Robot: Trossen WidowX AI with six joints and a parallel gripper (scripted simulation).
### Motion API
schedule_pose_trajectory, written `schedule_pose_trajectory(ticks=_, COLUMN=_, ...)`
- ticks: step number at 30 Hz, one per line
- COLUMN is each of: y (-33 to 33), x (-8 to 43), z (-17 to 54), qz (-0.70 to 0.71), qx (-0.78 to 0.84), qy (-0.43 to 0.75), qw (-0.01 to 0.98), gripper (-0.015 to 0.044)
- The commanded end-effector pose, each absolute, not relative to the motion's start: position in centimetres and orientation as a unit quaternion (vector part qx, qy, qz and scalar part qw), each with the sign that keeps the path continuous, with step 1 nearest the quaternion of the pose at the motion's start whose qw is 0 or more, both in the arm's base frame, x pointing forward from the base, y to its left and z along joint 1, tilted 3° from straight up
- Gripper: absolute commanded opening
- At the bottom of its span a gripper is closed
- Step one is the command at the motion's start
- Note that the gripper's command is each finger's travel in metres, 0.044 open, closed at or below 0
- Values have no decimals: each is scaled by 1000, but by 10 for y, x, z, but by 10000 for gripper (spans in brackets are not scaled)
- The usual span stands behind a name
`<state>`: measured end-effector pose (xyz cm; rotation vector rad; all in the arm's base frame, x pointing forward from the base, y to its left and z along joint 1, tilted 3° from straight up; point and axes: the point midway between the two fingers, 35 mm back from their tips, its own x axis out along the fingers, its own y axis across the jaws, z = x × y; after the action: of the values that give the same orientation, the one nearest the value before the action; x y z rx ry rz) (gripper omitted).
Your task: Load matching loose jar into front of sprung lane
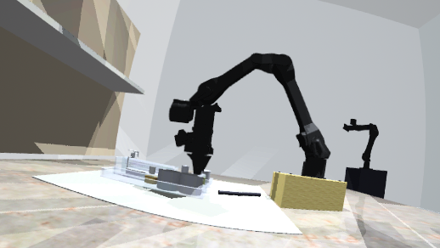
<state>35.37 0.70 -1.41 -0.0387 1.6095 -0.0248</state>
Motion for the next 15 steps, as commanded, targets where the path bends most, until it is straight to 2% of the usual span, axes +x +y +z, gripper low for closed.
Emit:
schedule_pose_trajectory(ticks=1, y=7, x=360, z=-16, qz=-10, qx=-16, qy=712, qw=702, gripper=0)
schedule_pose_trajectory(ticks=15, y=7, x=359, z=-21, qz=-10, qx=-16, qy=712, qw=702, gripper=0)
